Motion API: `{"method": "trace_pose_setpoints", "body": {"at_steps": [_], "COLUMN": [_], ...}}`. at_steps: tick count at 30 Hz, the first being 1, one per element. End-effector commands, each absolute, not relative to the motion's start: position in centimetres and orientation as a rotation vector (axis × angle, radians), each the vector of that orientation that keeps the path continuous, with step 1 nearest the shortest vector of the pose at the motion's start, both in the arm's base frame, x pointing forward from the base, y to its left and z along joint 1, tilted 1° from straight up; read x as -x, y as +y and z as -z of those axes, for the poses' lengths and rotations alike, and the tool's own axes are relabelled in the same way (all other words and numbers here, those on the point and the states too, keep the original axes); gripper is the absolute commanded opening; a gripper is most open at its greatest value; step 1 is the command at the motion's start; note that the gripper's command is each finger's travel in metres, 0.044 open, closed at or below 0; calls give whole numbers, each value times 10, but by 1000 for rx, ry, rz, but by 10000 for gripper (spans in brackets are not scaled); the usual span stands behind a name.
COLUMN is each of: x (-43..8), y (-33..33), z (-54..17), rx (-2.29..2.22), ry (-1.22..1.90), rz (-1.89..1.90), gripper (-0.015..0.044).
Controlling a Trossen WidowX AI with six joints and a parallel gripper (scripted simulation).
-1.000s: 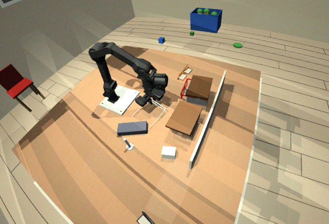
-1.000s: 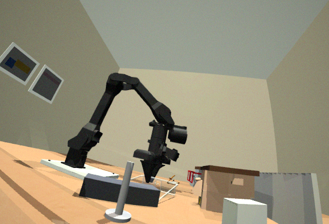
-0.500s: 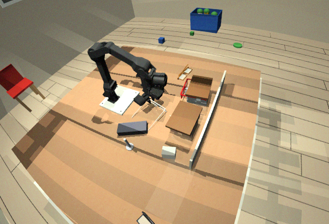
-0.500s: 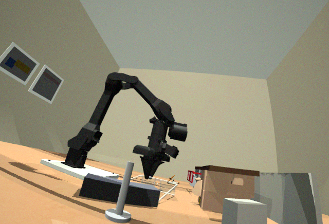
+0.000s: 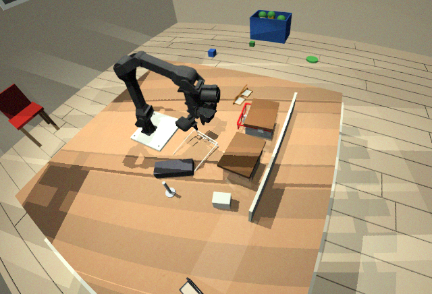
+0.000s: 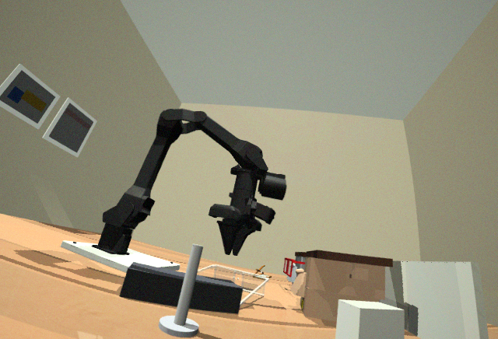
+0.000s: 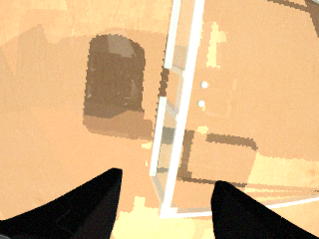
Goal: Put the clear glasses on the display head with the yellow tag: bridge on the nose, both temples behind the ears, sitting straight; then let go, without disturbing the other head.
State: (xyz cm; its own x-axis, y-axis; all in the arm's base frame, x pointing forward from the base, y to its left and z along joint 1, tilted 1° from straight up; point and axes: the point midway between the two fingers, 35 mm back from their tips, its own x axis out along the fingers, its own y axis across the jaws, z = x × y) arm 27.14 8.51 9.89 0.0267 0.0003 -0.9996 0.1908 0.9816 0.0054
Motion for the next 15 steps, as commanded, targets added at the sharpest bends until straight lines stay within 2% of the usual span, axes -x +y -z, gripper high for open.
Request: {"method": "trace_pose_setpoints", "body": {"at_steps": [1,6,8,9,15], "x": [-272,-271,-271,-271,-271], "y": [85,79,79,79,79], "z": [-98,-104,-104,-104,-104], "rx": [-153,-137,-137,-137,-137], "ry": [1538,1533,1533,1533,1533], "rz": [148,139,139,139,139], "gripper": [200,200,147,140,140]}}
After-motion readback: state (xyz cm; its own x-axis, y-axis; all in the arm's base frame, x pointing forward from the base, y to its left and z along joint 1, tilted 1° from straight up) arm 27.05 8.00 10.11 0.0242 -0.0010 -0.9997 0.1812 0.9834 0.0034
